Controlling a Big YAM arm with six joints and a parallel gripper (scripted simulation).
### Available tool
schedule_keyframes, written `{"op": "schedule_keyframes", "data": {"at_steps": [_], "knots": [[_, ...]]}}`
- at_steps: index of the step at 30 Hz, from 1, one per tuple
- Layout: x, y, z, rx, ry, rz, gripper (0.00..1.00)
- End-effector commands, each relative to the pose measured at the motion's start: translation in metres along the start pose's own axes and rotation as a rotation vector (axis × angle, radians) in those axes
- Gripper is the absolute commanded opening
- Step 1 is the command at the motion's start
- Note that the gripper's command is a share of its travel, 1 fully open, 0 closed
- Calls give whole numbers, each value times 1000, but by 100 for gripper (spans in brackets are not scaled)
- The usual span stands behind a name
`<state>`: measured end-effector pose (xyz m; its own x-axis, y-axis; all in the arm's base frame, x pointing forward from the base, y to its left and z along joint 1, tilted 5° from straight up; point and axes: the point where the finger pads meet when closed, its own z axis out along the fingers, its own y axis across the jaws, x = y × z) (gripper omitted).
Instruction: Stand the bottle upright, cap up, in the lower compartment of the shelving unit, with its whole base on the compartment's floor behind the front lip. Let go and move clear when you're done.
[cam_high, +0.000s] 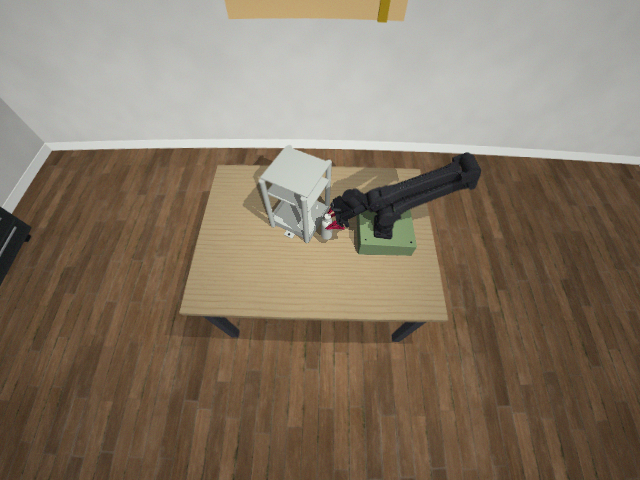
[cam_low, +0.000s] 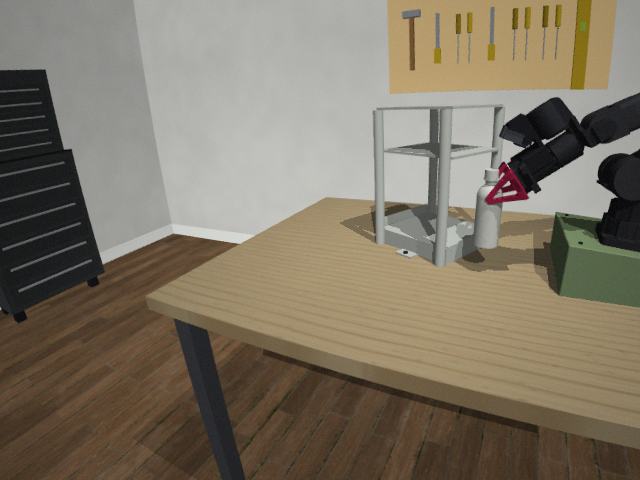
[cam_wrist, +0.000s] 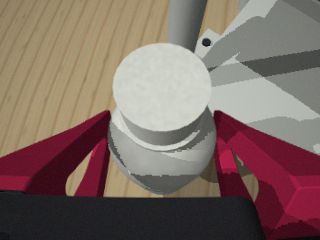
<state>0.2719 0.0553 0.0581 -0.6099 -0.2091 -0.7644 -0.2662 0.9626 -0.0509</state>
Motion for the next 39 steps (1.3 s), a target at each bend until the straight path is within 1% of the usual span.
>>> {"op": "schedule_keyframes", "data": {"at_steps": [1, 3, 4, 9, 14, 27, 29, 31, 33, 36, 39], "knots": [[-8, -11, -4, 43, -27, 66, 41], [-4, -14, -4, 60, -22, 79, 41], [-6, -15, -4, 63, -27, 81, 41], [-26, -17, -7, 65, -67, 81, 41], [-33, -17, -7, 64, -77, 80, 41], [-37, -17, -7, 63, -79, 79, 41], [-37, -17, -8, 67, -81, 82, 41], [-32, -16, -9, 76, -72, 90, 41], [-32, -16, -9, 76, -72, 90, 41], [-15, -15, -12, 109, -47, 116, 41], [0, -17, -17, 163, -31, 155, 41]]}}
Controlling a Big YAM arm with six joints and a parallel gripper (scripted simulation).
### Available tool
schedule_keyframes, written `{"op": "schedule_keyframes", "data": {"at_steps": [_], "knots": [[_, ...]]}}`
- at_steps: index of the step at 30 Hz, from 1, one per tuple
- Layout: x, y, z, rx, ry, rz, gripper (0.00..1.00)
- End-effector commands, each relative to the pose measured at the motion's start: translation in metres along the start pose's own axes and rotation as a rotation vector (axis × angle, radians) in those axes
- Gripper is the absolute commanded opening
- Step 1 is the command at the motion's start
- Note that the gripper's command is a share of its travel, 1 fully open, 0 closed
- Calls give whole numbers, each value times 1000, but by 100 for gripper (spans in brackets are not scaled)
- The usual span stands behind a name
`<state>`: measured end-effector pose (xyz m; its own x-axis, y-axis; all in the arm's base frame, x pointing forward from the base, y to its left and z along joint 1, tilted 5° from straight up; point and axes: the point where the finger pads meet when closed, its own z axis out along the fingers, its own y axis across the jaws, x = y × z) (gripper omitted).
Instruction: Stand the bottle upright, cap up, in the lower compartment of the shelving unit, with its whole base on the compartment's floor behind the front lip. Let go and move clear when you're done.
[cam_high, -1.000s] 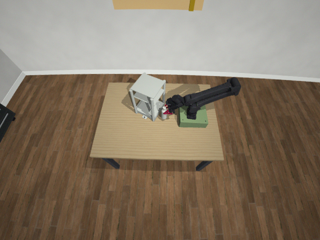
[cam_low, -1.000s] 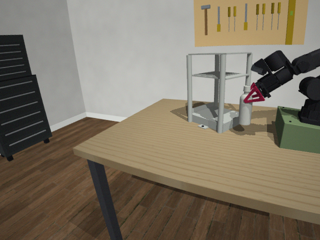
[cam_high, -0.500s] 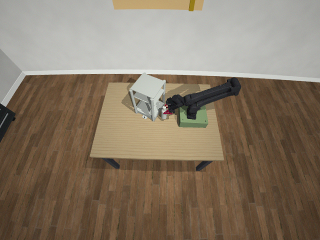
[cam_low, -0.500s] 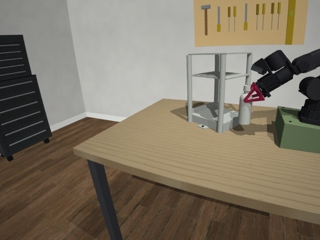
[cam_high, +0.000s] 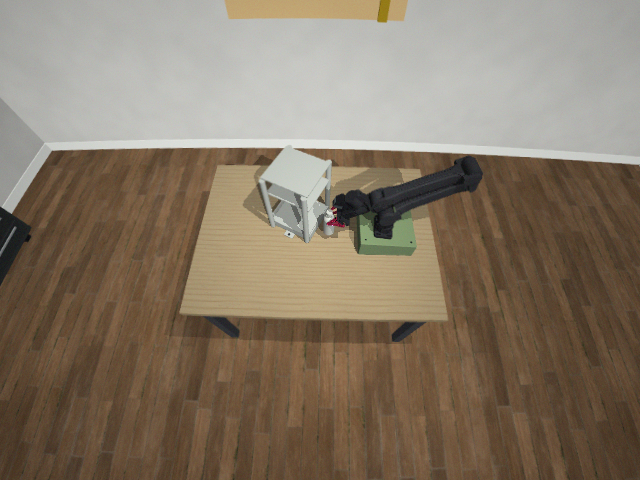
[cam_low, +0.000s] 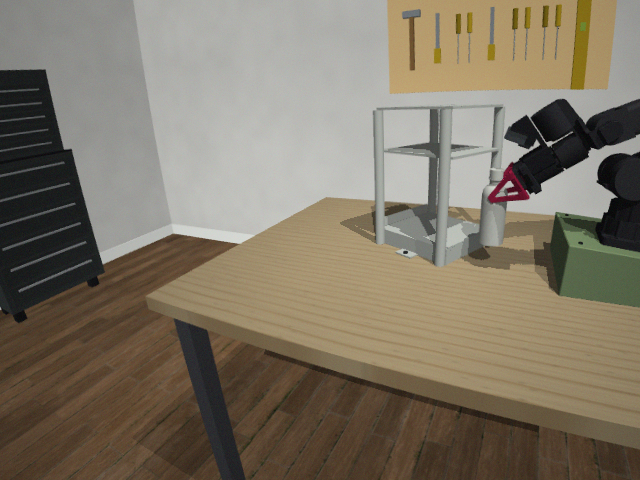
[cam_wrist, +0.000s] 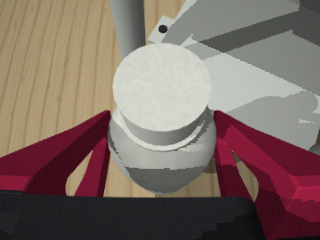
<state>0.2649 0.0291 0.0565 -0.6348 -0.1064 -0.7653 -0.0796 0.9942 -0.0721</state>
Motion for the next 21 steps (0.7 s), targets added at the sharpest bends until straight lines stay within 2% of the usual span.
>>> {"op": "schedule_keyframes", "data": {"at_steps": [1, 5, 9, 11, 16, 21], "knots": [[-6, 5, -11, 24, -31, 68, 41], [8, -3, -19, 122, -20, 136, 41], [4, -10, -31, 213, -39, 216, 41], [4, -10, -31, 213, -39, 216, 41], [3, -15, -41, 290, -46, 284, 41], [4, -16, -44, 322, -42, 306, 41]]}}
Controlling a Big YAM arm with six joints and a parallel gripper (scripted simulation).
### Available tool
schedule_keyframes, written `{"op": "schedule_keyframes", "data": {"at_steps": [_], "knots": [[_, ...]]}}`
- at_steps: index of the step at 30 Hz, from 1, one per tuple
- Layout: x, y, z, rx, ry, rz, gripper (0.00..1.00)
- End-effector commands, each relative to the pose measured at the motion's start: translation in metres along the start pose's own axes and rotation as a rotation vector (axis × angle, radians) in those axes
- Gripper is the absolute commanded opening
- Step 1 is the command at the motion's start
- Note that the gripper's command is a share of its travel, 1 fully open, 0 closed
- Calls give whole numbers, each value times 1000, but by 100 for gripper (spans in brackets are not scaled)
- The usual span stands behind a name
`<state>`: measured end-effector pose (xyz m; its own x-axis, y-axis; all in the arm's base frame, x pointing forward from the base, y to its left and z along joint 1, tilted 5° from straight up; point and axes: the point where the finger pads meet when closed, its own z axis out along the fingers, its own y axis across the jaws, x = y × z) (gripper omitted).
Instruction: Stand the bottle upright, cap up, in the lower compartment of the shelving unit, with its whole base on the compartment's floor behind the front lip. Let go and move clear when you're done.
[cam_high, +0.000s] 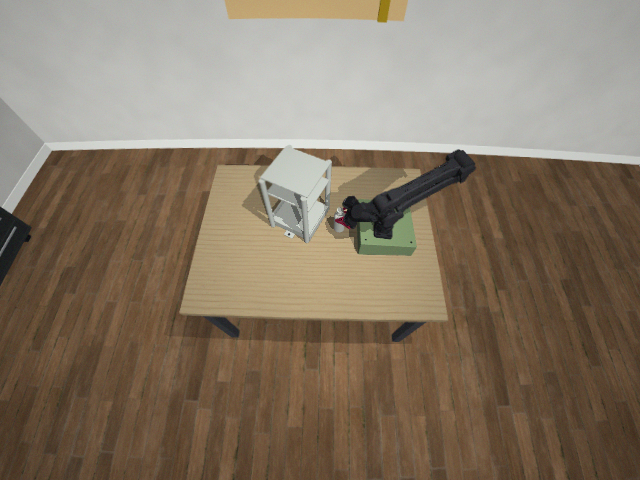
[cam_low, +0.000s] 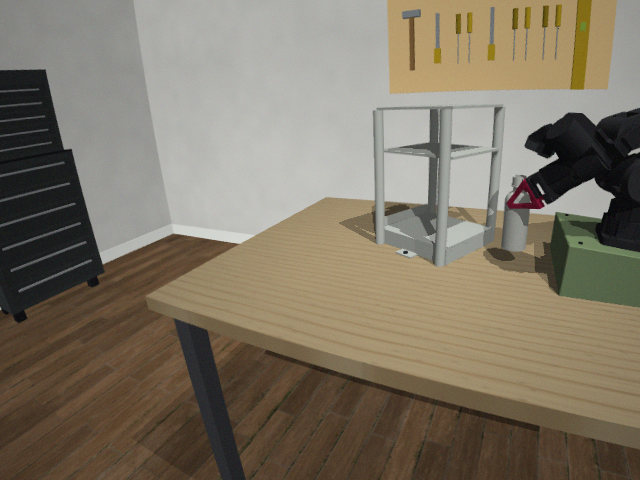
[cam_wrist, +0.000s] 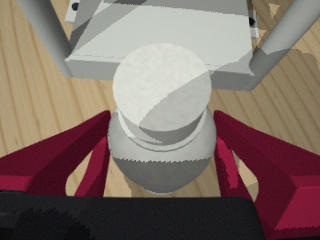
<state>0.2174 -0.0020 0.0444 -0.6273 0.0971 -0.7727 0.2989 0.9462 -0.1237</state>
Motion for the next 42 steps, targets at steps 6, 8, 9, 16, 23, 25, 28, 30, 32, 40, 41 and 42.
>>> {"op": "schedule_keyframes", "data": {"at_steps": [6, 8, 9, 16, 23, 25, 28, 30, 32, 40, 41, 42], "knots": [[-39, 12, -20, -15, -49, 117, 41], [-39, 12, -20, -16, -50, 118, 41], [-40, 12, -20, -17, -51, 119, 41], [-41, 13, -21, -19, -54, 123, 41], [-41, 13, -21, -19, -54, 123, 41], [-41, 13, -21, -19, -54, 123, 41], [-42, 14, -22, -17, -51, 120, 41], [-46, 16, -24, -15, -48, 117, 41], [-49, 18, -26, -14, -46, 115, 41], [-51, 19, -27, -17, -50, 119, 41], [-51, 19, -27, -17, -50, 119, 41], [-51, 19, -27, -18, -50, 120, 41]]}}
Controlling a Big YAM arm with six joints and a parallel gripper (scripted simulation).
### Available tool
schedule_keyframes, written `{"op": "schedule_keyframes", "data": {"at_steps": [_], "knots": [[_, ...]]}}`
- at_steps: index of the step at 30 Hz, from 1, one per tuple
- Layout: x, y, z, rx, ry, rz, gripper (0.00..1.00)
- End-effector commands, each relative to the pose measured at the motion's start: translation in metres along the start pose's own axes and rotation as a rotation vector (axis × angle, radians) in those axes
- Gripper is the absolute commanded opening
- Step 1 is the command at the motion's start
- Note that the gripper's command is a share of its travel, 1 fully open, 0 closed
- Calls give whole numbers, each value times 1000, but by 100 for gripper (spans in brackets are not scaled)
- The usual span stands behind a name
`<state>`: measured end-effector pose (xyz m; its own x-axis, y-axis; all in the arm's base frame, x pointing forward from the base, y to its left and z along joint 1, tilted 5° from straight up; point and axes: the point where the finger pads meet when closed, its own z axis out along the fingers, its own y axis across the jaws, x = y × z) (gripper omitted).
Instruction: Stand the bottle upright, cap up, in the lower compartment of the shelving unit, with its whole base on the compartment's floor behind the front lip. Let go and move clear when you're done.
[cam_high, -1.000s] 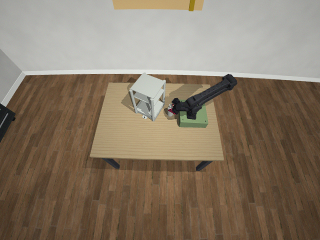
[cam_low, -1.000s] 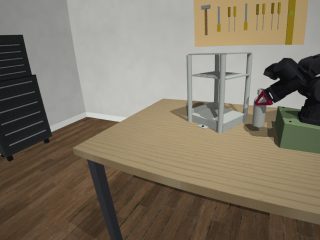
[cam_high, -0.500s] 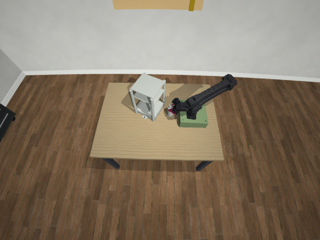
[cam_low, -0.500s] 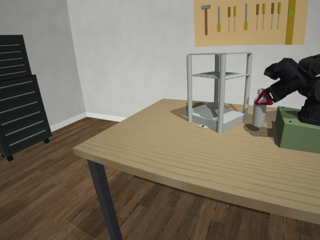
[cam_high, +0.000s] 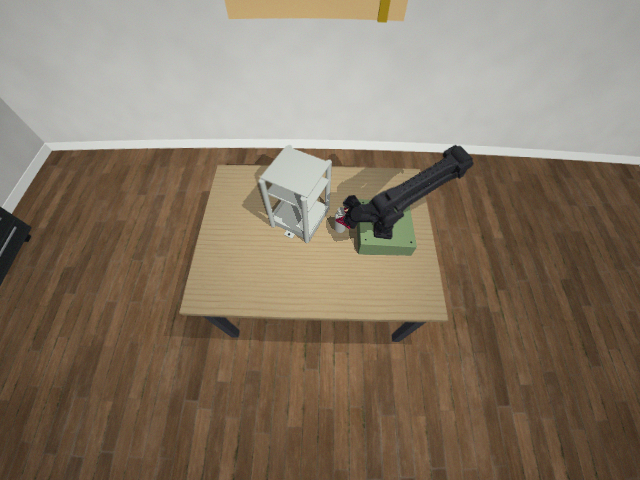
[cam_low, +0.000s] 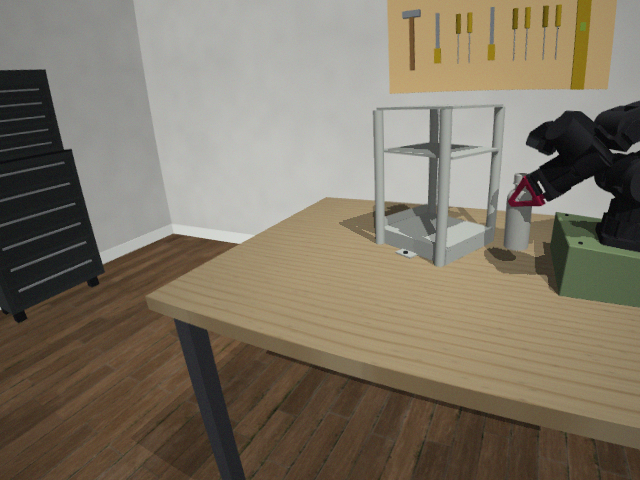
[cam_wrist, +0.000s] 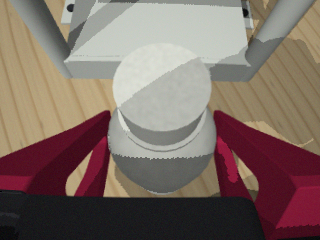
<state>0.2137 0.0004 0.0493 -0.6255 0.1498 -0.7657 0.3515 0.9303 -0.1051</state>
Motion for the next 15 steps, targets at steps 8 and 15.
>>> {"op": "schedule_keyframes", "data": {"at_steps": [8, 15], "knots": [[-49, 20, -23, -52, -70, 74, 41], [-48, 20, -22, -50, -68, 71, 41]]}}
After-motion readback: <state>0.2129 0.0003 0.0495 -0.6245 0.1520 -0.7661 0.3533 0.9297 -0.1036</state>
